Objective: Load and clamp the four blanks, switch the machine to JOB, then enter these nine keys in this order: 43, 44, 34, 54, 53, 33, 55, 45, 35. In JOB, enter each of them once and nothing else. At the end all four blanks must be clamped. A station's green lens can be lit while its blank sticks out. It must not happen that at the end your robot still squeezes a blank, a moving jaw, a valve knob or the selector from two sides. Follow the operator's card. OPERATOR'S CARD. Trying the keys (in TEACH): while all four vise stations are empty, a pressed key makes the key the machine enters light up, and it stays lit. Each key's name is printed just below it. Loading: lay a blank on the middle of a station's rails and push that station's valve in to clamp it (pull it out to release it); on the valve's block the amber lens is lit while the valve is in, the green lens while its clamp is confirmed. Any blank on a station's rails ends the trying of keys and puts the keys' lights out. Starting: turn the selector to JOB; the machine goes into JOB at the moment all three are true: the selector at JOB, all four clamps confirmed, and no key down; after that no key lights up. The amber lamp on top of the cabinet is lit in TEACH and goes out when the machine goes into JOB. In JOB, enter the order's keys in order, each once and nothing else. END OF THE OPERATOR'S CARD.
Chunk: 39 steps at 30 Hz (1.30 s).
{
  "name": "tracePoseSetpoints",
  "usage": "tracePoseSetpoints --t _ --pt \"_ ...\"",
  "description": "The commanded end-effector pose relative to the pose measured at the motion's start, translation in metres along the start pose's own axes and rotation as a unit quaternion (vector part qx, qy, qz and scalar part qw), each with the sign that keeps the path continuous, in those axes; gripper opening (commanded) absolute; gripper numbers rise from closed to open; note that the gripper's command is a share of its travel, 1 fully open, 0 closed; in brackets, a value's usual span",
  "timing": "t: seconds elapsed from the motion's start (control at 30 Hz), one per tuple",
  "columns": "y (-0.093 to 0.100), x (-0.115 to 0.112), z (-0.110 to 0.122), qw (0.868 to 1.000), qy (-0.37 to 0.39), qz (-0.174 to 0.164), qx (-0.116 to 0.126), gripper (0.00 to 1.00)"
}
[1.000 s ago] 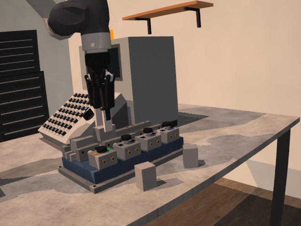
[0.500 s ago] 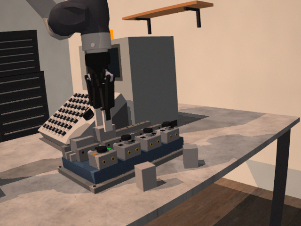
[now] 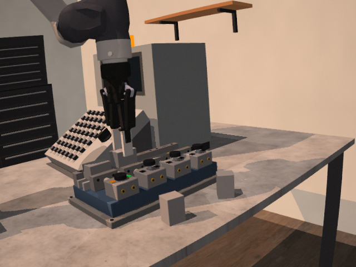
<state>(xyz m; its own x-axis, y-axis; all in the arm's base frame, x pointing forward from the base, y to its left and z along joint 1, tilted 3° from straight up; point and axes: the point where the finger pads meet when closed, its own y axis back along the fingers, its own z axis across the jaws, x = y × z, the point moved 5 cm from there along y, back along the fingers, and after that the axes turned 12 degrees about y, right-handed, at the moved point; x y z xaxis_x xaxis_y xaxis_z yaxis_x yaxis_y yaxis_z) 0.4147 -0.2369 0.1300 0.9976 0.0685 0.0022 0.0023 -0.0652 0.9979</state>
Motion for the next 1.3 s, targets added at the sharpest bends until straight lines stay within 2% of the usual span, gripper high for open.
tracePoseSetpoints --t 0.0,1.27 --pt "0.0006 0.0024 0.0023 1.000 -0.004 0.003 -0.003 0.00" --pt "-0.0084 0.0032 0.0035 1.000 -0.004 0.003 -0.003 0.00"
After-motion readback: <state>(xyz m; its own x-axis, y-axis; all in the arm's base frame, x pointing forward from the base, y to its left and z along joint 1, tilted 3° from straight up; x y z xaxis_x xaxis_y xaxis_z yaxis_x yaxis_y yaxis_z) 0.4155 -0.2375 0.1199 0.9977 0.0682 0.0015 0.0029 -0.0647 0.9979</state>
